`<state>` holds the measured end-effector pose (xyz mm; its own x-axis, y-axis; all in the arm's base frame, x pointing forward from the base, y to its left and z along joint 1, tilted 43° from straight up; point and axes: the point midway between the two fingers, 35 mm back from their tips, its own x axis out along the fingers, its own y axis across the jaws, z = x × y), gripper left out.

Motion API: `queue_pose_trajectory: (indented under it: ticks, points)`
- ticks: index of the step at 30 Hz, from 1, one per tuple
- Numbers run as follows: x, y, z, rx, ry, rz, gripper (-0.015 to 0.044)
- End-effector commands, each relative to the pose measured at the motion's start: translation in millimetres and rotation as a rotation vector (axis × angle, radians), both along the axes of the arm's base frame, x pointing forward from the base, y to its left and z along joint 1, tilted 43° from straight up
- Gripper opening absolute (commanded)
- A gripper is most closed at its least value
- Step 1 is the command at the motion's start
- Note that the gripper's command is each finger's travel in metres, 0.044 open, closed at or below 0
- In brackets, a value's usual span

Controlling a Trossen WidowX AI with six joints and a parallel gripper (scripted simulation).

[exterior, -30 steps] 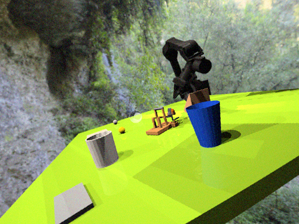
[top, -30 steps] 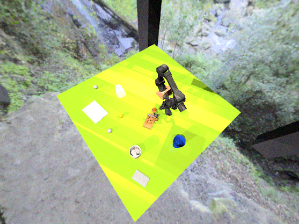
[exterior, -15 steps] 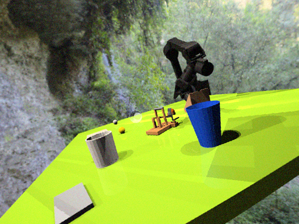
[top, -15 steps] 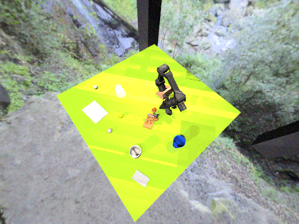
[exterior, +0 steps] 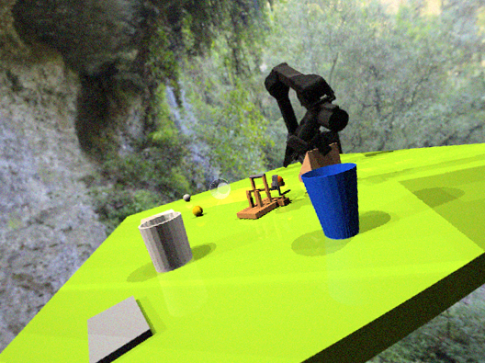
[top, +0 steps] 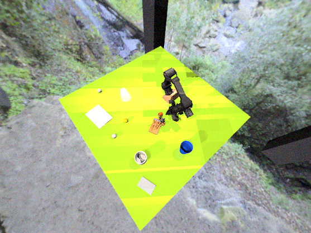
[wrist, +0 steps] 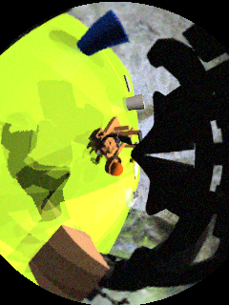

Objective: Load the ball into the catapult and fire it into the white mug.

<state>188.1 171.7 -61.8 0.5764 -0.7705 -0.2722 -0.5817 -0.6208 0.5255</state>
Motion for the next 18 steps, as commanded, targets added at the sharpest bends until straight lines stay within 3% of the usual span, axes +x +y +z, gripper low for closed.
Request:
queue_pose_trajectory:
  ticks: [1,18]
  points:
    - [1,-7,-7,-0.011,0.005,0.001,0.0000]
    - [2,-25,-28,-0.011,0.004,0.001,0.0000]
